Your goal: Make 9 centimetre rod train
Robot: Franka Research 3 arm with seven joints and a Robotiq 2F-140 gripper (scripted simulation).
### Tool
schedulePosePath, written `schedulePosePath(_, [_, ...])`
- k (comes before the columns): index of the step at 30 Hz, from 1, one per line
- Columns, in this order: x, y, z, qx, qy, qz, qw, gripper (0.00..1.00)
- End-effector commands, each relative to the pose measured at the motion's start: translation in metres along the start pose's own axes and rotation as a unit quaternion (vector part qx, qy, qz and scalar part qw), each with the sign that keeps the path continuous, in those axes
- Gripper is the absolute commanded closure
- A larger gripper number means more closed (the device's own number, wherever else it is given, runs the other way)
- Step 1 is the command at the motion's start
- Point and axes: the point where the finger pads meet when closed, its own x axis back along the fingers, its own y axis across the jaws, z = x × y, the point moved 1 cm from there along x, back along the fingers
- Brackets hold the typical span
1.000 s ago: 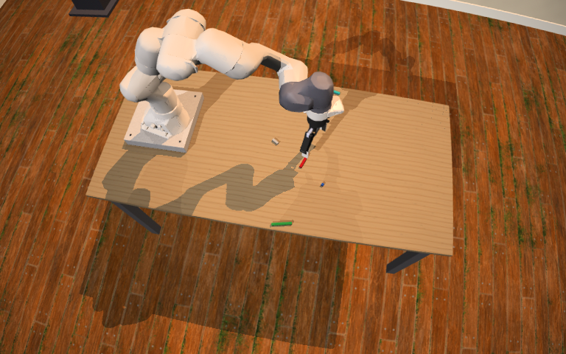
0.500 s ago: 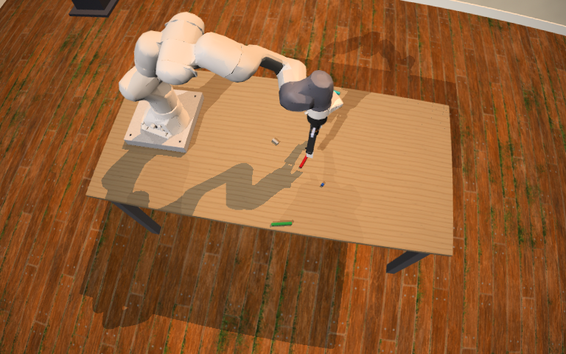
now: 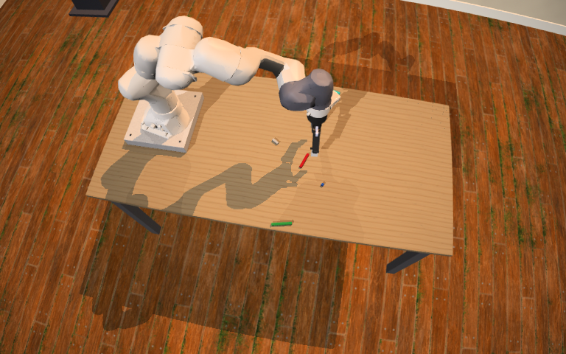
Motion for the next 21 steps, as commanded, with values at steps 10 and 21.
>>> schedulePosePath(10, [-0.0001,-0.0038,-0.0006,0.165,-0.002,0.002,0.986,0.0])
schedulePosePath(21, [0.0002,-0.0088,-0.0003,0.259,-0.002,0.002,0.966,0.0])
